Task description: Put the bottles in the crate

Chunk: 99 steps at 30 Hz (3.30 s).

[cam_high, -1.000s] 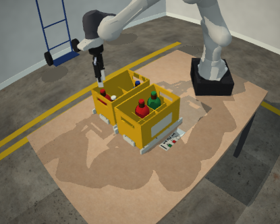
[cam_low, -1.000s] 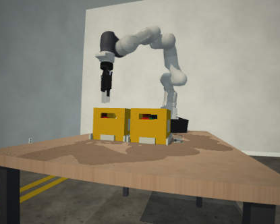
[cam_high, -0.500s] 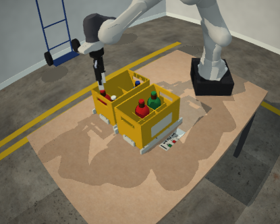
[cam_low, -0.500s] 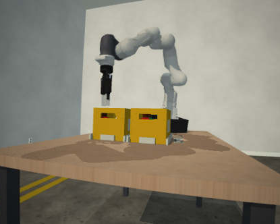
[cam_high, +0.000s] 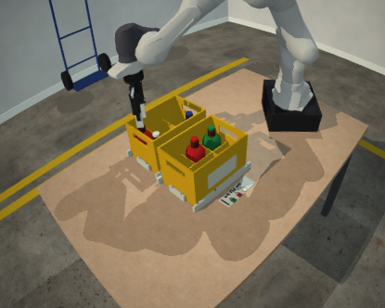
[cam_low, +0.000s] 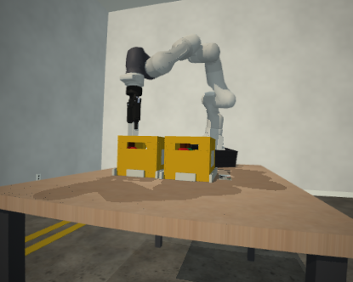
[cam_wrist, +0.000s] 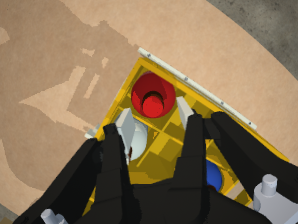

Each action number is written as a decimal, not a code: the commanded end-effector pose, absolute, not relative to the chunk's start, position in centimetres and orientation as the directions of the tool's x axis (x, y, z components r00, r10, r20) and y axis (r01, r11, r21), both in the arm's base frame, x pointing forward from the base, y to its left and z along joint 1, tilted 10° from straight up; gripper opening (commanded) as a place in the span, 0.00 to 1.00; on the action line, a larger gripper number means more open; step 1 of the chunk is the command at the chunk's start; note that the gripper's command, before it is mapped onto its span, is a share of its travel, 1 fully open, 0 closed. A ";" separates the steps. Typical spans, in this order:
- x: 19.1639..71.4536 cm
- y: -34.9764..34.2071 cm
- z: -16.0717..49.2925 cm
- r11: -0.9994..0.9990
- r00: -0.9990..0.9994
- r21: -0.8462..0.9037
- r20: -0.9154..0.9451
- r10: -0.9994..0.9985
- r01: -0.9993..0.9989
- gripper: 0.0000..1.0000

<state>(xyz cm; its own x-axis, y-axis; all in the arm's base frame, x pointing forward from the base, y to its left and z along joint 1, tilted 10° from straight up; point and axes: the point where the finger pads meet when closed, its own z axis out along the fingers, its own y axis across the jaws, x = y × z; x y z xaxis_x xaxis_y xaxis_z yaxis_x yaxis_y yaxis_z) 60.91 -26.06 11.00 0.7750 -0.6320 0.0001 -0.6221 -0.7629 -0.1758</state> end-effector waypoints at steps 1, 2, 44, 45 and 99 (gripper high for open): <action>61.2 -25.9 10.7 -0.766 0.778 -0.178 0.007 -0.628 -0.617 0.38; 61.2 -25.9 10.6 -0.766 0.778 -0.178 0.007 -0.628 -0.617 0.38; 61.5 -25.5 7.9 -0.766 0.778 -0.178 0.007 -0.628 -0.617 0.38; 61.5 -25.5 8.1 -0.766 0.778 -0.178 0.007 -0.628 -0.617 0.00; 61.3 -25.8 10.1 -0.766 0.778 -0.178 0.007 -0.628 -0.617 0.00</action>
<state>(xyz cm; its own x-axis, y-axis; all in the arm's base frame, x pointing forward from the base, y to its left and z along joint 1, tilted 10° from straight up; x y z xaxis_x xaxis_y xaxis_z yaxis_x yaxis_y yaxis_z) 61.22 -25.35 8.97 0.7787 -0.6274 -0.0009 -0.6175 -0.7661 -0.1785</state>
